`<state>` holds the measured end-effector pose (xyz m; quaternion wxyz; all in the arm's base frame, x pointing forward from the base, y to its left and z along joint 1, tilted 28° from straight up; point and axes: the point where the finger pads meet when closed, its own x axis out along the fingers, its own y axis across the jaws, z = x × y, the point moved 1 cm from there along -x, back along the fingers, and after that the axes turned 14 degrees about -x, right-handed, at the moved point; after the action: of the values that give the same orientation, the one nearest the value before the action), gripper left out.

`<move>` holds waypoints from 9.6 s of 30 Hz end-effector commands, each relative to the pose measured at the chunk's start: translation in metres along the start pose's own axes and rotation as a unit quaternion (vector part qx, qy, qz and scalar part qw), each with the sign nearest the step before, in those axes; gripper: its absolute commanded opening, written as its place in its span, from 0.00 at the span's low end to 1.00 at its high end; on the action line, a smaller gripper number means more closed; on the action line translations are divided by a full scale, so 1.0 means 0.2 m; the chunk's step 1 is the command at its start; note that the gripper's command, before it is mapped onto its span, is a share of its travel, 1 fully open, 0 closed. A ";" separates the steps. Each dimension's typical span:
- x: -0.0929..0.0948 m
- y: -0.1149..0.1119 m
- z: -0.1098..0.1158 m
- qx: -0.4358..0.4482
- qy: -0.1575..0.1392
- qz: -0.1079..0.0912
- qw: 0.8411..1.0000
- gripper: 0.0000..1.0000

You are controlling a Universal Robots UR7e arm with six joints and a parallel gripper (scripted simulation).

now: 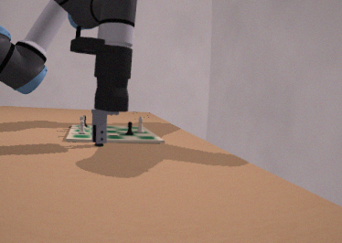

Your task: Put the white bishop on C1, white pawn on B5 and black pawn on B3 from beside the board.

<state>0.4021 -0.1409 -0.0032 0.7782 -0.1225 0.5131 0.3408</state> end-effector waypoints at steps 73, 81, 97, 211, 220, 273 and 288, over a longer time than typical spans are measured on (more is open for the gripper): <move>-0.53 0.27 0.46 0.216 0.000 0.000 0.976 0.00; -0.53 0.27 0.46 0.216 0.000 0.000 0.976 0.00; -0.43 0.27 0.47 0.216 0.000 0.000 0.976 0.00; -0.03 0.27 0.47 0.216 0.000 0.000 0.976 0.00; -0.03 0.27 0.47 0.216 0.000 0.000 0.976 0.14; -0.48 0.27 0.47 0.216 0.000 0.000 0.976 0.68; -0.48 0.27 0.47 0.216 0.000 0.000 0.976 1.00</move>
<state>0.4095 -0.0891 0.1319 0.7862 0.0488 0.5747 0.2218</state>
